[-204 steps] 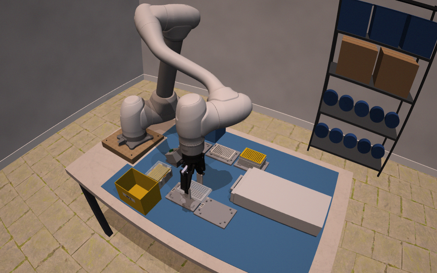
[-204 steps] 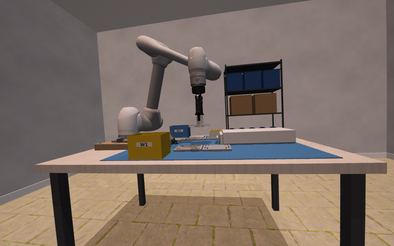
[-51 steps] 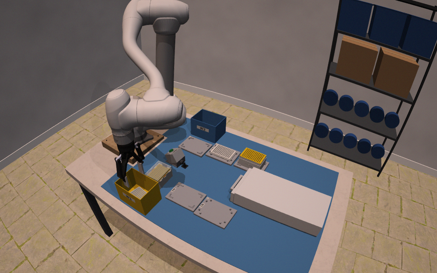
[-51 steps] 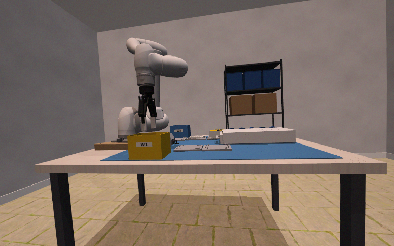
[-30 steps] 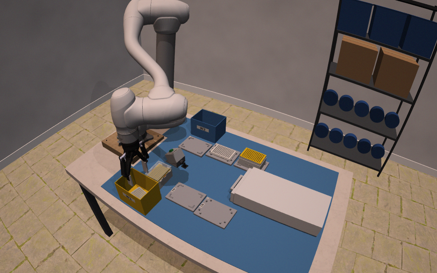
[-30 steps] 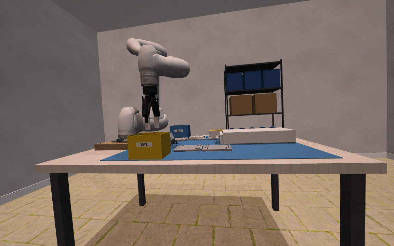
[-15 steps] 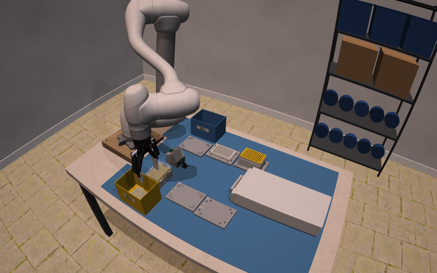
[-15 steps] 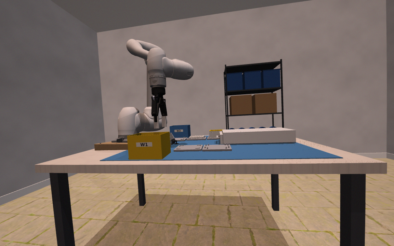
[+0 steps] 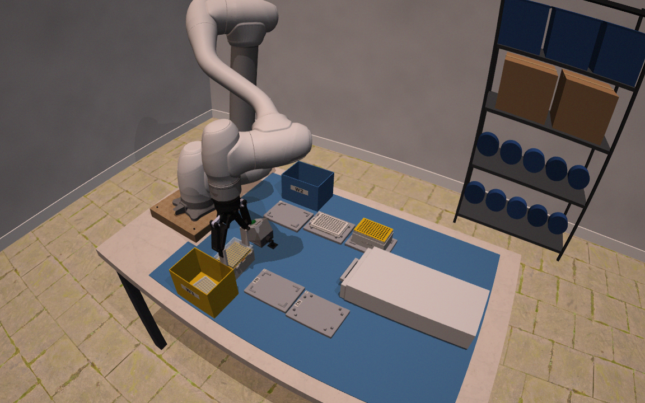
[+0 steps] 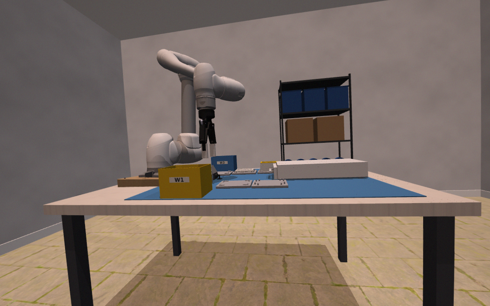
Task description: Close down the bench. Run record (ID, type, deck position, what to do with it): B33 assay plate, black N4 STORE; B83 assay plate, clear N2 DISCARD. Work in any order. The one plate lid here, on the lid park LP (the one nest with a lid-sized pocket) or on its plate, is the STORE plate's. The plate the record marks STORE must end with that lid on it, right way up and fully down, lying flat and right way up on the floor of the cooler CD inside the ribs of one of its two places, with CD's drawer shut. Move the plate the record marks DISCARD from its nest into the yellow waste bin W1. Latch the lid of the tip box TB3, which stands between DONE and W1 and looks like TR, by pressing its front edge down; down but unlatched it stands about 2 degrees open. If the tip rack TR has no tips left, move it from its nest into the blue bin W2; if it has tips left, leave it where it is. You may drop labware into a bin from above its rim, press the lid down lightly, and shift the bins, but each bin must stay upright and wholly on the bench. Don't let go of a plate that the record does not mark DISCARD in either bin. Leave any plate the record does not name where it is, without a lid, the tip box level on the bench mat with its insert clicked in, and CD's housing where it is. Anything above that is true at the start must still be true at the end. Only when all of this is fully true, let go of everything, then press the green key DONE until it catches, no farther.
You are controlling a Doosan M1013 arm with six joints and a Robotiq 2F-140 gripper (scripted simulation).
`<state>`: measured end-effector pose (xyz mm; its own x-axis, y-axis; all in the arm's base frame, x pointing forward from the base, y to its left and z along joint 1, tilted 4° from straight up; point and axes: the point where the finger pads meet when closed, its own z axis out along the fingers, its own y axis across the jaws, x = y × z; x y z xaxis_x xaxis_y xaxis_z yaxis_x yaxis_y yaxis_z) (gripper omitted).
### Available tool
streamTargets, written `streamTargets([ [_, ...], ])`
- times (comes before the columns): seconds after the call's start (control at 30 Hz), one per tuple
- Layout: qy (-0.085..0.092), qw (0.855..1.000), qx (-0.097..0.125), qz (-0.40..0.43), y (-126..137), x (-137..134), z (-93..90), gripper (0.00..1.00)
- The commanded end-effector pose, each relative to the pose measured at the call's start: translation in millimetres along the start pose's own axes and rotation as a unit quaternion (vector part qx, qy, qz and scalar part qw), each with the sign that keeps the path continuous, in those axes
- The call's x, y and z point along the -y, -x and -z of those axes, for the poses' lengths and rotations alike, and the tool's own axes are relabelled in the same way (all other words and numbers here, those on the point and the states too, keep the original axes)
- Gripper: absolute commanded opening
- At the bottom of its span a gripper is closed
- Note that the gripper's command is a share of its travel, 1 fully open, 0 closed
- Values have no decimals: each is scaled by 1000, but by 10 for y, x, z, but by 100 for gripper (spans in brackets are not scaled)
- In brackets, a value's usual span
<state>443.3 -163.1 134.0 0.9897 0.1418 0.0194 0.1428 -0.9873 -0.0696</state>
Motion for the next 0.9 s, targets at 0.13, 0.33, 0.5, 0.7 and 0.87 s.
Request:
streamTargets([
  [0.13, 0, 1000, 0, 0, -177, 269, 12, 66],
  [0.33, 0, 1000, 0, 0, -264, 403, 17, 66],
  [0.5, 0, 1000, 0, 0, -372, 571, 24, 66],
  [0.7, 0, 1000, 0, 0, -503, 772, 32, 66],
  [0.87, 0, 1000, 0, 0, -568, 873, 36, 66],
])
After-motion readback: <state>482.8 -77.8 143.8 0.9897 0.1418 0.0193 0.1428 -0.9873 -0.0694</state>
